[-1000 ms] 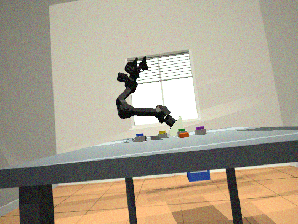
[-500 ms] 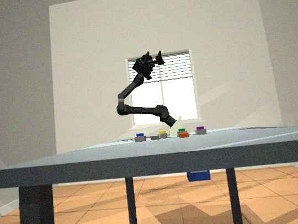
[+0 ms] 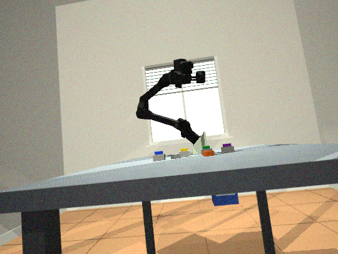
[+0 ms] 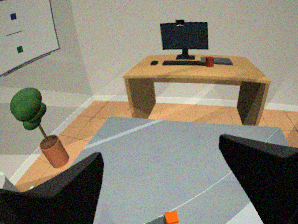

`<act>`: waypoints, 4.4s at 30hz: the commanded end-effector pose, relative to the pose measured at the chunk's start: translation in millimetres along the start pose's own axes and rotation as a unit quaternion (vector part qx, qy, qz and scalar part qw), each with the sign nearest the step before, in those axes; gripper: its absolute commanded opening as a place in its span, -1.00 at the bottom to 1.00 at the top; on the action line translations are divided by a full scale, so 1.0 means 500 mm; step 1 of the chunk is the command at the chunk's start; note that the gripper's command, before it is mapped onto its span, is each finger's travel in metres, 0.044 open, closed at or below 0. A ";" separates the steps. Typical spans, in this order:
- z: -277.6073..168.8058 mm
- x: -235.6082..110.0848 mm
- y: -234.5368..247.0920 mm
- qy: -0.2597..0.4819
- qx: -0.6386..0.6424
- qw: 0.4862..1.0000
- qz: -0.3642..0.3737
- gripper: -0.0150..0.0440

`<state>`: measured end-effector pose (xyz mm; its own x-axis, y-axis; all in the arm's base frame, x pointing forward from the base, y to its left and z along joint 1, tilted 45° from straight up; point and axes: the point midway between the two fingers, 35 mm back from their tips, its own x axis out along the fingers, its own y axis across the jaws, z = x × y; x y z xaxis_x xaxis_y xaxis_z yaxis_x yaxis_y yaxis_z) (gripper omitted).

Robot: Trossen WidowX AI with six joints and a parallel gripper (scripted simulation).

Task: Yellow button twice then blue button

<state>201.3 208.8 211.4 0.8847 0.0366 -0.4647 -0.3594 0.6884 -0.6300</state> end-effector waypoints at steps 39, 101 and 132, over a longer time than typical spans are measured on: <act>-0.542 0.073 -0.147 0.581 0.147 0.790 -0.126 -0.42; -0.550 0.076 -0.147 0.581 0.147 0.791 -0.125 -0.42; -0.609 0.093 -0.150 0.581 0.146 0.791 -0.126 -0.42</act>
<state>180.3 -60.4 47.8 -0.0117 -0.6978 -0.7162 0.0258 0.7158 -0.6978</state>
